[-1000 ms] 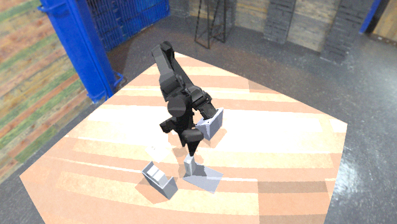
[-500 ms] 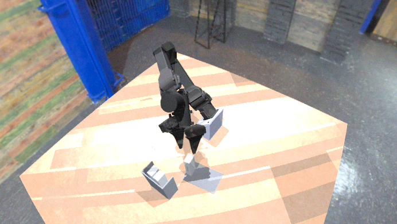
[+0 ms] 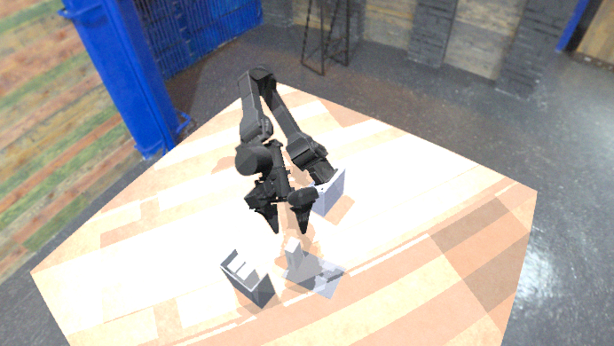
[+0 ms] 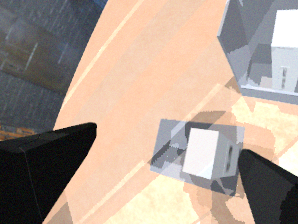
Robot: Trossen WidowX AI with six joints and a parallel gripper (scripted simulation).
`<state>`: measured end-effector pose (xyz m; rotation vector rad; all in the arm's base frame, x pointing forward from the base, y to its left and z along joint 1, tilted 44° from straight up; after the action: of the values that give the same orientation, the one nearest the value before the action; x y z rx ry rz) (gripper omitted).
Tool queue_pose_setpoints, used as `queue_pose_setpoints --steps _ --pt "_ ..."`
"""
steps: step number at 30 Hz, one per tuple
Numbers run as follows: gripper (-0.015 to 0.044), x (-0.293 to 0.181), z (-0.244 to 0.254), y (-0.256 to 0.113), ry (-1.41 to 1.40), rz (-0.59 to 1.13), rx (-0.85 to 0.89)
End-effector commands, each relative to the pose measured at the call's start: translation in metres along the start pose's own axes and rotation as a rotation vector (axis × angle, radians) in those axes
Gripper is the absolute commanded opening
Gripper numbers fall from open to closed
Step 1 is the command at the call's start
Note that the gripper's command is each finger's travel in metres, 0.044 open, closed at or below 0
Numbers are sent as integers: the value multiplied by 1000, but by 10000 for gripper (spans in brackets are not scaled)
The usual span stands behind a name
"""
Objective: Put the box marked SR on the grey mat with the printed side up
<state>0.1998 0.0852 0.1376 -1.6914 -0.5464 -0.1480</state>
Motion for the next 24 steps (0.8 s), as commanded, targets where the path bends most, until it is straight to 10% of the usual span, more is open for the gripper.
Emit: queue_pose_setpoints --steps 1,24 --pt "440 0 -6 0 -77 -3 43" --pt "440 9 -29 3 -426 21 221"
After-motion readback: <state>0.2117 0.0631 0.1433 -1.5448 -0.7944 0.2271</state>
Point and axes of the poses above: the point midway between the two fingers, 35 mm back from their tips, its own y axis out along the fingers, its own z axis across the jaws, x = y × z, the point moved 10 cm from there along -y, back along the fingers, and after that the axes turned 9 degrees about -y, right-handed, at the moved point
